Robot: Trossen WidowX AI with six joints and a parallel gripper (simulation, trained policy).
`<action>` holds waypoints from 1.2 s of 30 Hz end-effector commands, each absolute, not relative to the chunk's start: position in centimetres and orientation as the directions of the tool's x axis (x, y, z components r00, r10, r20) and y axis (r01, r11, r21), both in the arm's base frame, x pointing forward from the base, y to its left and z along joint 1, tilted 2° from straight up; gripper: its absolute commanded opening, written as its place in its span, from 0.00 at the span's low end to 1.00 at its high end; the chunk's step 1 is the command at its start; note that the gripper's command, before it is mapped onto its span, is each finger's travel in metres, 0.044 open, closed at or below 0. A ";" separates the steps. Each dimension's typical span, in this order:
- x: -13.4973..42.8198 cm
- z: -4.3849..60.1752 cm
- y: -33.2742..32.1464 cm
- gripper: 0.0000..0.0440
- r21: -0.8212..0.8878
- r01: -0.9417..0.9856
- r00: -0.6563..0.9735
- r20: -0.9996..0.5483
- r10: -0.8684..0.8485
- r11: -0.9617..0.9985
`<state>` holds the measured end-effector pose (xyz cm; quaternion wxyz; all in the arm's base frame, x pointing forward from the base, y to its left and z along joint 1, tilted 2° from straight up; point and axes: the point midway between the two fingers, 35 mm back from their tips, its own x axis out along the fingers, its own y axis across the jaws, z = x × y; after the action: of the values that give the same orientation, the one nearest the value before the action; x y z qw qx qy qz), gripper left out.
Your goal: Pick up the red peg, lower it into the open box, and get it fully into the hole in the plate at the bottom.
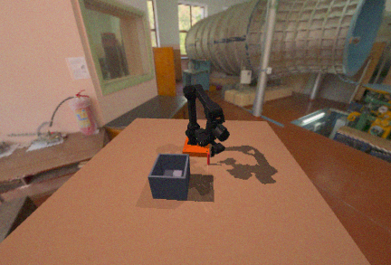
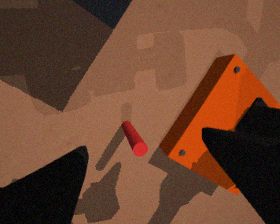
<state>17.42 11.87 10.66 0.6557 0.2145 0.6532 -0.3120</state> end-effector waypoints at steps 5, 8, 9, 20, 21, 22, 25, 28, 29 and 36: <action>16.2 7.8 11.7 1.00 -0.123 0.806 -0.104 -0.992 -0.066 0.579; 16.0 6.9 11.7 1.00 -0.119 0.830 -0.111 -0.993 -0.047 0.544; 16.0 6.5 11.7 1.00 -0.117 0.838 -0.112 -0.993 -0.042 0.534; 16.3 3.8 12.1 0.78 -0.089 0.891 -0.105 -0.994 0.011 0.445; 16.4 3.7 12.2 0.72 -0.087 0.893 -0.104 -0.994 0.015 0.441; 16.4 3.5 12.3 0.66 -0.085 0.895 -0.104 -0.994 0.019 0.438; 16.7 3.2 12.5 0.49 -0.080 0.899 -0.102 -0.994 0.029 0.431; 17.0 3.0 12.7 0.31 -0.075 0.900 -0.102 -0.994 0.040 0.430; 17.1 3.0 12.7 0.25 -0.073 0.900 -0.102 -0.994 0.044 0.430; 17.8 3.5 13.6 0.00 -0.038 0.897 -0.086 -0.992 0.089 0.441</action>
<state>17.25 12.99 3.11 0.5564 0.3739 0.6385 -0.3780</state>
